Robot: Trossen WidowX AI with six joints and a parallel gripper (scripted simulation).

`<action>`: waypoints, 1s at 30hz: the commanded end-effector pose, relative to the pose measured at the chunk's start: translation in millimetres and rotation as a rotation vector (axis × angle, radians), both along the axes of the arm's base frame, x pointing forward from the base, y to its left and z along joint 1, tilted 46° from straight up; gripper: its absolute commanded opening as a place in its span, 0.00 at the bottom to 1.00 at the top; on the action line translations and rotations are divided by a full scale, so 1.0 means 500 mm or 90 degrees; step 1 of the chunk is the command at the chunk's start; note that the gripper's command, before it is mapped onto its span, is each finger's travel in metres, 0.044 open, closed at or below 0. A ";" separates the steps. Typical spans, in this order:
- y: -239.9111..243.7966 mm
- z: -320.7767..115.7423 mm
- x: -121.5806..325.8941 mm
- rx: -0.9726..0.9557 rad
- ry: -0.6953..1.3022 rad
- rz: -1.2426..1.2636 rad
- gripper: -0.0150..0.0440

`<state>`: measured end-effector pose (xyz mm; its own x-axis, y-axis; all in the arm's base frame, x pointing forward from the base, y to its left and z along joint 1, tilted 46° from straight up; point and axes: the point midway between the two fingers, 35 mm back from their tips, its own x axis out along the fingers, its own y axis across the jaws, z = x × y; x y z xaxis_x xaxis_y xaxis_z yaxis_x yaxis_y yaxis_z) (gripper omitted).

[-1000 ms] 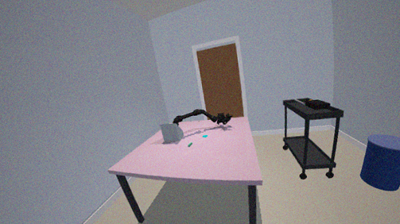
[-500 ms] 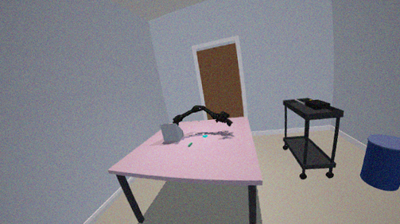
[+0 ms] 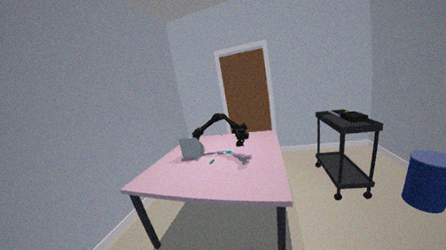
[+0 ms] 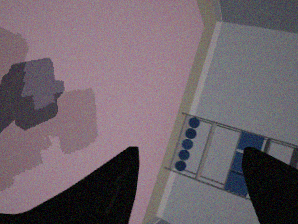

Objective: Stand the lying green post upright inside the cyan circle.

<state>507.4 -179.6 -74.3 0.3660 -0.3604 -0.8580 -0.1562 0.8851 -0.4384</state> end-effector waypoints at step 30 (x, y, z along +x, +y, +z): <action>0.073 -0.058 -0.596 0.499 0.017 0.719 0.65</action>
<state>218.4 -153.2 -111.6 0.0820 0.6471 -0.7580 -0.9349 0.3135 0.1665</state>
